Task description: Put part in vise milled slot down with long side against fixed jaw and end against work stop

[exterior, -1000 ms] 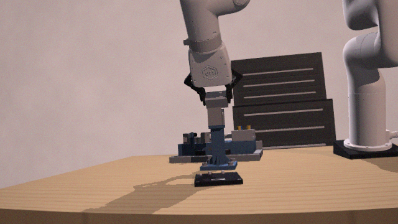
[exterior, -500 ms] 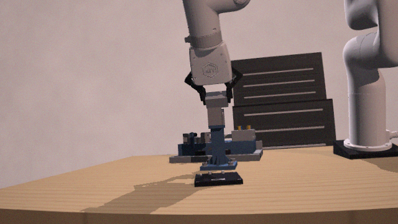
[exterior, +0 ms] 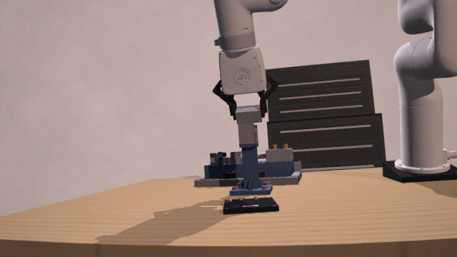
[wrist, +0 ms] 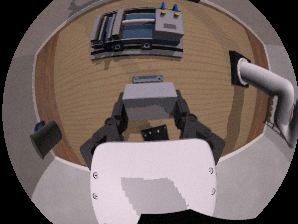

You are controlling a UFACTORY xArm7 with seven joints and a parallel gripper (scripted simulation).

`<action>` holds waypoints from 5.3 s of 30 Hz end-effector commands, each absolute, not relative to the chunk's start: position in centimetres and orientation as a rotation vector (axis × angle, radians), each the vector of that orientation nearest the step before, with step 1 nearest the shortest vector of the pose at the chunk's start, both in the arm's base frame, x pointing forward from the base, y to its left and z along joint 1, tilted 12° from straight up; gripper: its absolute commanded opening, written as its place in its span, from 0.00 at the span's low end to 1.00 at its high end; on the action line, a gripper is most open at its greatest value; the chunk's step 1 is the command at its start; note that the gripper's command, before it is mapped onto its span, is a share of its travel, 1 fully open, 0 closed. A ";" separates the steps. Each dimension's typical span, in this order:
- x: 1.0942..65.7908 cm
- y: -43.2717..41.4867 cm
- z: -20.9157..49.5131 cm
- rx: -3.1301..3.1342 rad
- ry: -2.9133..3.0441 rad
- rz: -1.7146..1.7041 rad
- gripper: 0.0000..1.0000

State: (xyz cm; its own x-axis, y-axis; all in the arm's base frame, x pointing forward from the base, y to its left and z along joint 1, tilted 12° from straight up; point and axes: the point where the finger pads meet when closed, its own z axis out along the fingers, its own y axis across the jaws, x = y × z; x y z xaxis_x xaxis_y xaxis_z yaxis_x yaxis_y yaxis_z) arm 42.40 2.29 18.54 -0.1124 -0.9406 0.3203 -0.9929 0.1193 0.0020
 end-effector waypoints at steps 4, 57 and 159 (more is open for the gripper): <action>42.5 2.2 18.7 1.952 -2.198 0.252 0.00; 42.4 1.7 18.7 2.168 -2.441 -0.185 0.00; 42.3 0.7 23.7 2.182 -2.458 -0.221 0.00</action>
State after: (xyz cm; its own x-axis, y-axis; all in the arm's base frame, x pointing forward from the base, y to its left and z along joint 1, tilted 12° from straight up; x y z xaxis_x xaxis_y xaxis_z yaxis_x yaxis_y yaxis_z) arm 42.19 0.75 23.48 -0.1157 -0.9727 -0.2013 -0.9931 0.1174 0.0036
